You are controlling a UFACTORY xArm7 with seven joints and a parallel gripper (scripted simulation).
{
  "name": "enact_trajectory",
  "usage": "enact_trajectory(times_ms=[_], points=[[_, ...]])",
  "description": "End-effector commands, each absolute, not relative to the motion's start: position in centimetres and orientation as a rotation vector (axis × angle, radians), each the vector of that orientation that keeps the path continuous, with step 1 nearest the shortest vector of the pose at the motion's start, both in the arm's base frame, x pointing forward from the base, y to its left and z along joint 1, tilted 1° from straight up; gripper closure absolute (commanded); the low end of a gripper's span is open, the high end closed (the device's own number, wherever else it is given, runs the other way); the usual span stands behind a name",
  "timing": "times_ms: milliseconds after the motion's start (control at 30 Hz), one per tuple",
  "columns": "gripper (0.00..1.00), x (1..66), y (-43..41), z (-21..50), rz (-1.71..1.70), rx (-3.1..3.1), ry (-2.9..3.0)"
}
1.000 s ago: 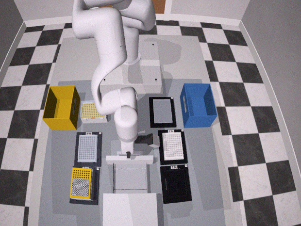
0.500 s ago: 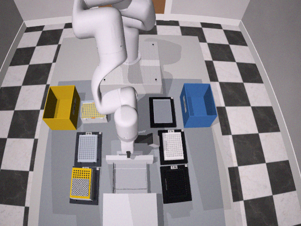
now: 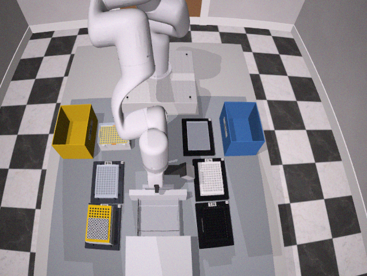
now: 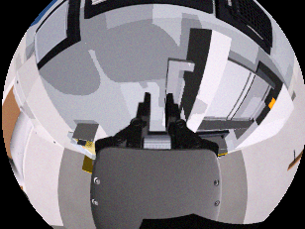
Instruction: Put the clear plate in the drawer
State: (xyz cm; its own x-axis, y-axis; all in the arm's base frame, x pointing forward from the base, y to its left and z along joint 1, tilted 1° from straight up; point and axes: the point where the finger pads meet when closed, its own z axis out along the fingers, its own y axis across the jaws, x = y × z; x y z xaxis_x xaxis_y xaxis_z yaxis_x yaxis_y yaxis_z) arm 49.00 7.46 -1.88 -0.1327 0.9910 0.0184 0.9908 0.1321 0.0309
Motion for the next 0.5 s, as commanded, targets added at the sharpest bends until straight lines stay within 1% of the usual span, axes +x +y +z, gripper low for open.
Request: enact_trajectory(times_ms=[0, 467], points=[[0.79, 48.04, 7.49, -2.66, 0.031, 2.074, 2.374], [0.79, 47.87, 7.47, -2.66, 0.031, 2.074, 2.374]])
